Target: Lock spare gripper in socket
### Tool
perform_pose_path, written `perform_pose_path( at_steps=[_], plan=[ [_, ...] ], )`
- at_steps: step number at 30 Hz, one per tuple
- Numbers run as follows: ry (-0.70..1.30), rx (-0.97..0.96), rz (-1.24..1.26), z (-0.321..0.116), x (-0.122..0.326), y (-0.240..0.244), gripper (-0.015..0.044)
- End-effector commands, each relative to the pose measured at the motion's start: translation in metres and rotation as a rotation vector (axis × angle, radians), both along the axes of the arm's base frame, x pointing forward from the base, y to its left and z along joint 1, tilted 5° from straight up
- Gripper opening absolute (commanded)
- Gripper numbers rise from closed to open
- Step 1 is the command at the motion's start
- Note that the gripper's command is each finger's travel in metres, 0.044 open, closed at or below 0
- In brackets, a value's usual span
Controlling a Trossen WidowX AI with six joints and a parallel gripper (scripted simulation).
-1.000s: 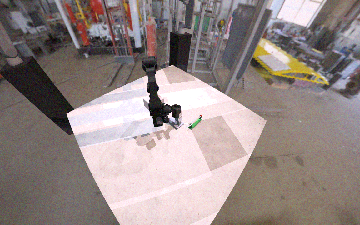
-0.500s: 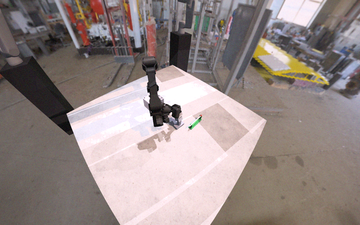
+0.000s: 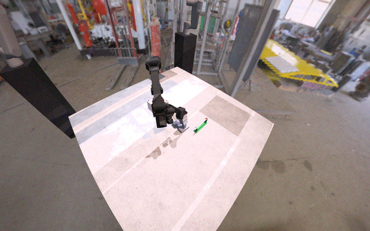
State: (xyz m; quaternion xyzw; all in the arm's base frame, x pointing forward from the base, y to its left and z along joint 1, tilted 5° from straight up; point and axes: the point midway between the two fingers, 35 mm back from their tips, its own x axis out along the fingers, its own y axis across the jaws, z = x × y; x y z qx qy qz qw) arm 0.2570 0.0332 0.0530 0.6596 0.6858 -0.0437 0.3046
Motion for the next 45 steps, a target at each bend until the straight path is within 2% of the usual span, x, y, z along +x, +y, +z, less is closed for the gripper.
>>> perform_pose_path(
  at_steps=[1,27,45],
  plan=[
    [0.0,-0.001,0.001,0.009,-0.003,-0.001,0.044],
    [0.04,0.027,-0.019,0.062,-0.027,-0.001,0.044],
    [0.072,0.041,-0.021,0.094,-0.027,0.003,0.044]
  ],
)
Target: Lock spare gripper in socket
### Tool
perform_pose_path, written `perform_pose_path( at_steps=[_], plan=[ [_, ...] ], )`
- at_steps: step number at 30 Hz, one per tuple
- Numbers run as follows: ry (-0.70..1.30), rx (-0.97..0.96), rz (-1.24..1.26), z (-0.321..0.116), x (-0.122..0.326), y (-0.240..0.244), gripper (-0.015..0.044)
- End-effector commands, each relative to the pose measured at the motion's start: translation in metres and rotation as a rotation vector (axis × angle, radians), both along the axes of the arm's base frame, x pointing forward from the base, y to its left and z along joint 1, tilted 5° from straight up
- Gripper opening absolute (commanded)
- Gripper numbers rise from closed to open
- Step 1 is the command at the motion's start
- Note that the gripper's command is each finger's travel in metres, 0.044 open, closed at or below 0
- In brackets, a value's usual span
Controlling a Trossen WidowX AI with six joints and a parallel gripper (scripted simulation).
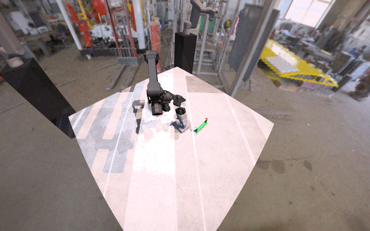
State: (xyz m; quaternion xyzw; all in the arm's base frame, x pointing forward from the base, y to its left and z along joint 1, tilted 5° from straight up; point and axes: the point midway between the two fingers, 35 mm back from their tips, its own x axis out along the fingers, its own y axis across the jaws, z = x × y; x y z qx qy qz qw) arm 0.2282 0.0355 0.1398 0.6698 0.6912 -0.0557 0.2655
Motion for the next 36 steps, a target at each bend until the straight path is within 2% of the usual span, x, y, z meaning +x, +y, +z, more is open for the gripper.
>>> perform_pose_path(
  at_steps=[1,6,16,23,30,36],
  plan=[
    [0.0,-0.002,-0.006,0.009,0.001,0.001,0.044],
    [0.004,-0.003,-0.003,0.005,0.0,0.001,0.044],
    [0.003,0.012,-0.004,0.013,-0.018,0.08,0.018],
    [-0.061,-0.048,0.036,0.011,-0.015,0.085,0.018],
    [-0.58,-0.35,0.63,-0.016,0.023,0.093,0.018],
    [-0.969,-0.473,1.291,-0.04,0.06,0.103,0.018]
  ],
)
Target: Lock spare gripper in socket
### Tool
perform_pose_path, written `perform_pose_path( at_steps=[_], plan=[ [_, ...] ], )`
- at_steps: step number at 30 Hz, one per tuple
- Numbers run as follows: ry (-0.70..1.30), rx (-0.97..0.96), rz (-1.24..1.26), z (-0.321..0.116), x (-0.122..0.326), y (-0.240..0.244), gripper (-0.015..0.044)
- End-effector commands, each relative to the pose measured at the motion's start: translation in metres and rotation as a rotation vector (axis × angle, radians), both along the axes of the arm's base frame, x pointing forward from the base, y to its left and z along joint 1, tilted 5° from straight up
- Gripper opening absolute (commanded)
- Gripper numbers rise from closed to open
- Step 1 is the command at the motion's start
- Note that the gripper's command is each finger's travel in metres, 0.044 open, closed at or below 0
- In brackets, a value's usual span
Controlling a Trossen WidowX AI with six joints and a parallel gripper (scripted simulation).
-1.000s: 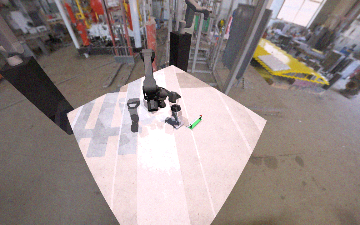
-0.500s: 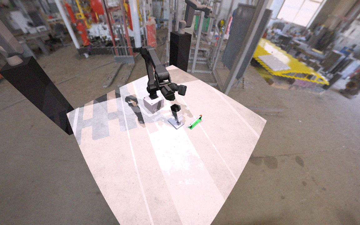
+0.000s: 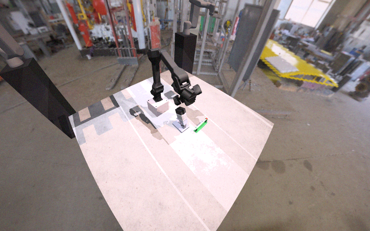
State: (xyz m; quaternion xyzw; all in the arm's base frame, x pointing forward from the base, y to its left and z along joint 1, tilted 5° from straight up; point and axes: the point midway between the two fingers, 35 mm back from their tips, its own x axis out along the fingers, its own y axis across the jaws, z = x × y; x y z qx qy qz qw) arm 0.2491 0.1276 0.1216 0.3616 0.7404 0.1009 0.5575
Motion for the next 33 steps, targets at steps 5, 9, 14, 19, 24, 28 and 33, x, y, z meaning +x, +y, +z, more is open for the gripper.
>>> perform_pose_path(
  at_steps=[5,9,14,19,24,28,33],
  plan=[
    [-0.526,-0.328,1.249,-0.038,0.069,0.024,0.018],
    [-0.574,-0.359,1.499,-0.045,0.082,0.032,0.018],
    [-0.608,-0.384,1.843,-0.052,0.098,0.045,0.018],
    [-0.605,-0.388,2.149,-0.058,0.111,0.058,0.018],
    [-0.605,-0.388,2.156,-0.058,0.111,0.058,0.018],
    [-0.604,-0.389,2.156,-0.058,0.112,0.056,0.018],
    [-0.604,-0.389,2.156,-0.058,0.112,0.056,0.018]
  ],
)
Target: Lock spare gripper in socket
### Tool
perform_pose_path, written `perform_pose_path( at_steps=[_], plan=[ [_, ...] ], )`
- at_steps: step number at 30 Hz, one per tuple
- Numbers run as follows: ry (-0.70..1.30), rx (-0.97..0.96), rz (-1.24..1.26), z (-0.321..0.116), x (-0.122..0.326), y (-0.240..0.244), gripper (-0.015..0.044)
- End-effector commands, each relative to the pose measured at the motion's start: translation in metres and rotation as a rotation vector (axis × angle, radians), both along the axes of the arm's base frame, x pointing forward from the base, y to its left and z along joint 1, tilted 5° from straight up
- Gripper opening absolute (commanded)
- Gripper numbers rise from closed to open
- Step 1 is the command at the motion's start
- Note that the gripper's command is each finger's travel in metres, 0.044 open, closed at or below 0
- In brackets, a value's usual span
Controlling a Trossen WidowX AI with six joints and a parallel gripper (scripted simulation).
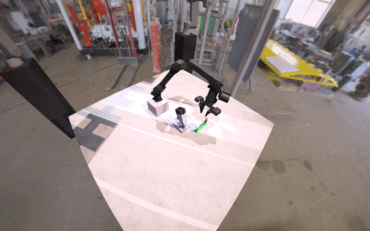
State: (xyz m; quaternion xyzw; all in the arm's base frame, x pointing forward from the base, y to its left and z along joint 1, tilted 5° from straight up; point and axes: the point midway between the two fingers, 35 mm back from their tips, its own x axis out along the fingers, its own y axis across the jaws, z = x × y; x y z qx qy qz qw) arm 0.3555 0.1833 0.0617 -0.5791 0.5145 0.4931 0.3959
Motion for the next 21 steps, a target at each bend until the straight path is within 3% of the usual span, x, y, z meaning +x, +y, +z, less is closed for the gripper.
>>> perform_pose_path(
  at_steps=[1,6,16,21],
  plan=[
    [-0.009,-0.017,0.044,0.002,0.005,0.0,0.018],
    [-0.009,-0.017,0.044,-0.006,0.006,0.0,0.018],
    [-0.009,-0.017,0.044,-0.07,0.001,0.0,0.018],
    [-0.009,-0.017,0.044,-0.076,0.002,-0.001,0.018]
  ],
)
